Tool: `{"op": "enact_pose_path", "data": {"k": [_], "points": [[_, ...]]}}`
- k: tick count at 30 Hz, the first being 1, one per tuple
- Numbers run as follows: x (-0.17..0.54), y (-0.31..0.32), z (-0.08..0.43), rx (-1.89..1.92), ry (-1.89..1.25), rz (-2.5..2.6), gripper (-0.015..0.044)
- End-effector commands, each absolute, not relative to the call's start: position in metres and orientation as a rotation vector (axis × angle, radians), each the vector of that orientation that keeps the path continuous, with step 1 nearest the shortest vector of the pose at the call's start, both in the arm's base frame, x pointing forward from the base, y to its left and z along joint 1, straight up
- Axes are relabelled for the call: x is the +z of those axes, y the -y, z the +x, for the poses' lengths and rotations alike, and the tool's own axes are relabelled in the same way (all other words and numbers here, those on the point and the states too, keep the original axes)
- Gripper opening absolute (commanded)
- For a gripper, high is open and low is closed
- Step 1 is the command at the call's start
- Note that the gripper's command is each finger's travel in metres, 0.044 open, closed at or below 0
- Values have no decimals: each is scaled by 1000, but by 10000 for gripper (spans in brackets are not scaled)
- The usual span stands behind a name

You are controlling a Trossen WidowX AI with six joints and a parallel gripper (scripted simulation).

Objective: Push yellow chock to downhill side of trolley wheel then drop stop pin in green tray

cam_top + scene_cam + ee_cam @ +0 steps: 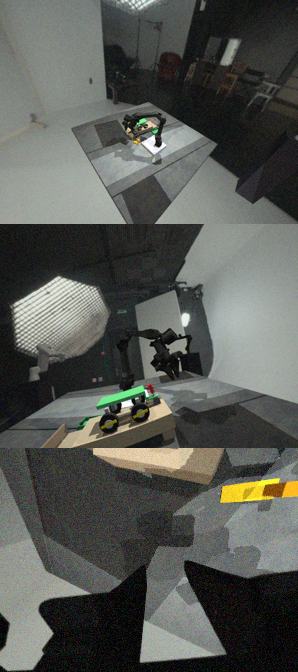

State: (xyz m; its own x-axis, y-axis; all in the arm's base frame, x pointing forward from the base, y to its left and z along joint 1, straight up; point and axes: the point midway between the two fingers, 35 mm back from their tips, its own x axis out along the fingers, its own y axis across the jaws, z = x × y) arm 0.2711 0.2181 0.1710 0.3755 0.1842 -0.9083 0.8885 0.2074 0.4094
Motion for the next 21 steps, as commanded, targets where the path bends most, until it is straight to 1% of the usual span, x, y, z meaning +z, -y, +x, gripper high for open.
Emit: {"op": "enact_pose_path", "data": {"k": [1,3,5,13,21], "points": [[147,-170,214,-882,-1240,1132,190],[141,-152,191,-967,-1288,1073,190],[139,-145,181,-1004,-1308,1048,190],[138,-144,181,-1006,-1309,1047,190],[112,-146,183,-1006,-1309,1047,190]]}}
